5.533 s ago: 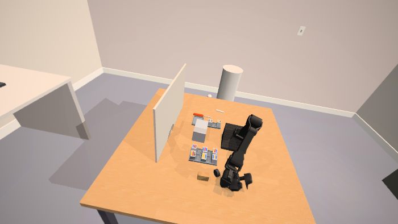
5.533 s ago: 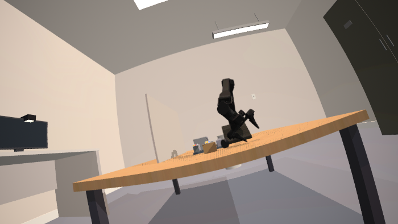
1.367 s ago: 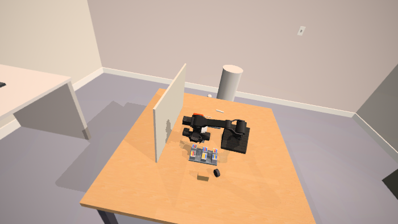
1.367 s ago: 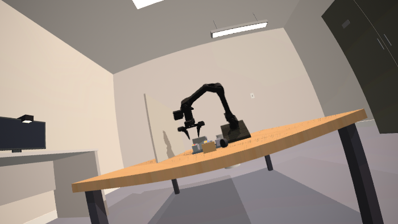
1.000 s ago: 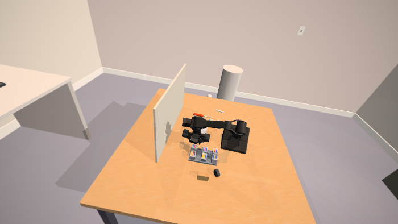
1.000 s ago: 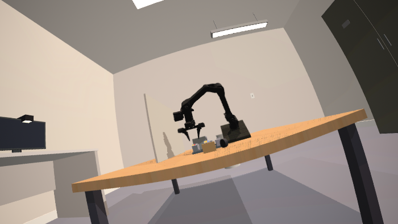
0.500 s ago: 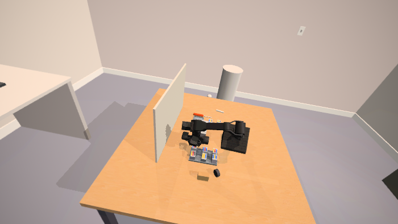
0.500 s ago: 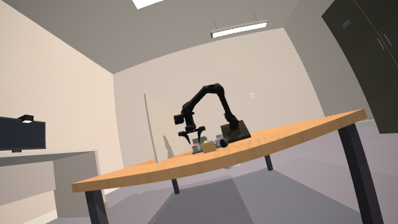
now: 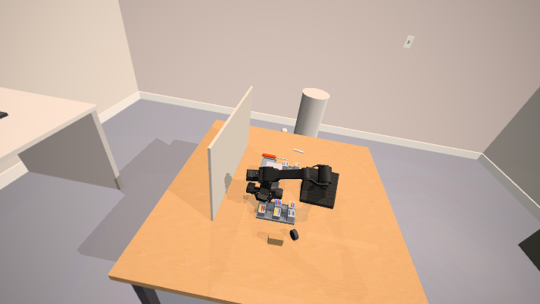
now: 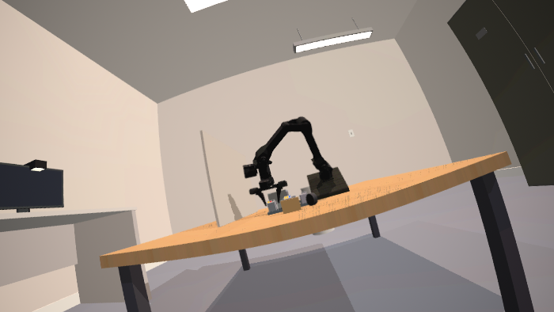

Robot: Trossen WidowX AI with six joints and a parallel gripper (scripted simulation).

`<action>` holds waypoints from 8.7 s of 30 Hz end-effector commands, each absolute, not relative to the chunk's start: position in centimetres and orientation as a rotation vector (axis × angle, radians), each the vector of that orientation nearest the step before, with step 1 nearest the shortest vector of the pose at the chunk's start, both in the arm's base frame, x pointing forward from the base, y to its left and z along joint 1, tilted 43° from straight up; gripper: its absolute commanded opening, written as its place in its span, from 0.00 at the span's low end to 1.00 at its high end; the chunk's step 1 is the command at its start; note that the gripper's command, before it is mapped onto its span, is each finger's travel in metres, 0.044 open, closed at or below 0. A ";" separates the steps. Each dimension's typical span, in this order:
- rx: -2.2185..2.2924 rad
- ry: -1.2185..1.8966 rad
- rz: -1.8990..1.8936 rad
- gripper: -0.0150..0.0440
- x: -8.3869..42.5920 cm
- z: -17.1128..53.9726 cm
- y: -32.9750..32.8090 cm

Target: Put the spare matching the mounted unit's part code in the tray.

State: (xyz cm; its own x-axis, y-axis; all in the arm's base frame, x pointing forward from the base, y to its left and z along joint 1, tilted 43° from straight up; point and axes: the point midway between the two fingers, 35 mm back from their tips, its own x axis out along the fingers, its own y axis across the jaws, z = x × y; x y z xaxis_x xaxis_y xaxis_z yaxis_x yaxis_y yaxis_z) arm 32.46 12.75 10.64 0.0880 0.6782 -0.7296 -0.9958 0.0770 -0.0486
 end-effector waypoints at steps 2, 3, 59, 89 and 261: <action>-0.638 0.633 1.384 0.76 32.3 9.7 13.3; -0.637 0.633 1.384 0.76 32.3 9.6 13.4; -0.638 0.635 1.384 0.25 31.7 14.7 8.7; -0.640 0.641 1.384 0.25 31.2 19.1 3.9; -0.657 0.650 1.376 0.25 33.8 -10.9 -17.0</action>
State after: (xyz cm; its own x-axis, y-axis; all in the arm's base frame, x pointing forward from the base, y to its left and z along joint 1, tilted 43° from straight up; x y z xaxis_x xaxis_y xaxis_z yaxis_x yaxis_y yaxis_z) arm 33.89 -17.35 -10.56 0.0833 0.6546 -0.7513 -0.9961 0.0759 -0.0443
